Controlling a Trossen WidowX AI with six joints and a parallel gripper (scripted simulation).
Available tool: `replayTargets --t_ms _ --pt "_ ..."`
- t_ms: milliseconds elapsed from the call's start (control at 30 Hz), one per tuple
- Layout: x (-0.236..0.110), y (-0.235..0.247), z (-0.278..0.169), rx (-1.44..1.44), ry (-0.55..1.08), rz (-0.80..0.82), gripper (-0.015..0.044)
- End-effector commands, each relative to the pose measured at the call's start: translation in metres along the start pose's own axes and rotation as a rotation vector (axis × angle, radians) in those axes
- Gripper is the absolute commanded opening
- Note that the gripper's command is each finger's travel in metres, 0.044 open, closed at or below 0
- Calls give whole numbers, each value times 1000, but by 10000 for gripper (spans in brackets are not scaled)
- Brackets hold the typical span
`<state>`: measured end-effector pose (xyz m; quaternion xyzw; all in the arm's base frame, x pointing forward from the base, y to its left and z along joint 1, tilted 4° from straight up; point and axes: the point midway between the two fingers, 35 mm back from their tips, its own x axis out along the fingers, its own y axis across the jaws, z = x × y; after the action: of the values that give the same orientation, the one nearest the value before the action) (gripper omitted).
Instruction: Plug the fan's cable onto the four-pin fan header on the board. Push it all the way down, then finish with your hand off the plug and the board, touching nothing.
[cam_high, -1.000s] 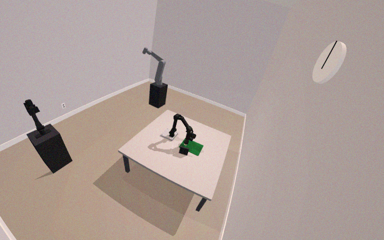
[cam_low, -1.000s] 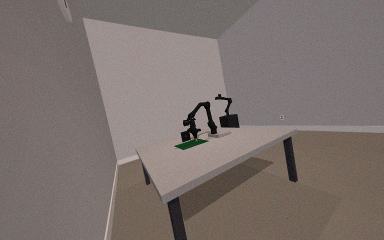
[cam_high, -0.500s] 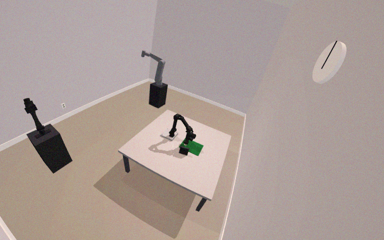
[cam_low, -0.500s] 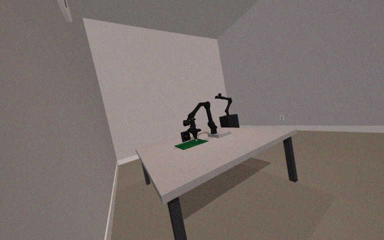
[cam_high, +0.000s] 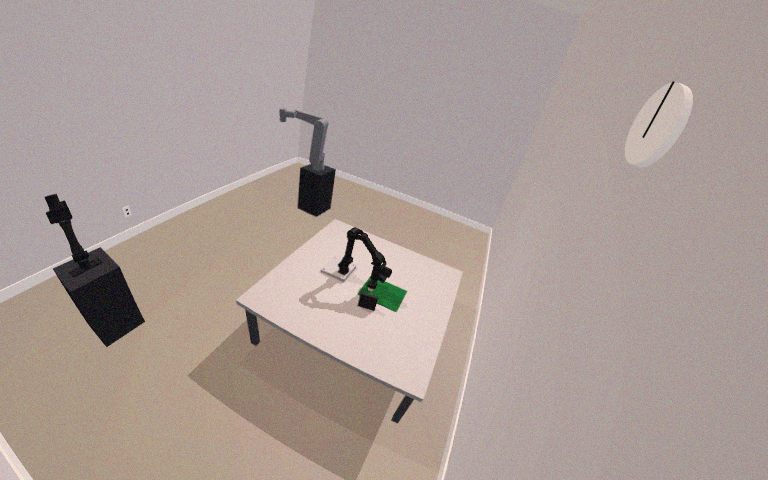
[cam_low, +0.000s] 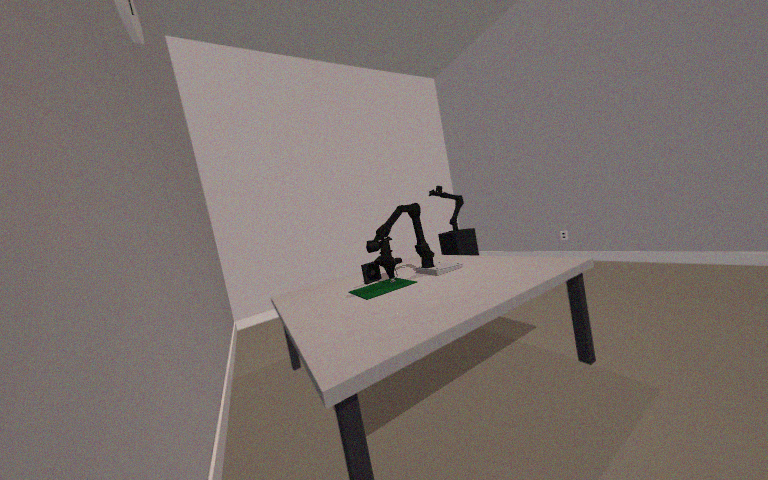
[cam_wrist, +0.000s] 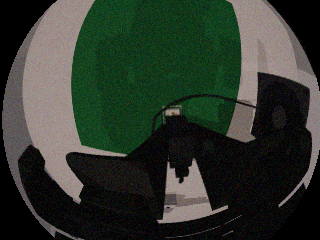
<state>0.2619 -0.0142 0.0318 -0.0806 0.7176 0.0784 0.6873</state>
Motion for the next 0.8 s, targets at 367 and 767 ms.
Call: replayTargets --t_ms 367,767 --pt "3 0 -1 2 4 -2 0" --pt "4 0 -1 0 4 -2 0"
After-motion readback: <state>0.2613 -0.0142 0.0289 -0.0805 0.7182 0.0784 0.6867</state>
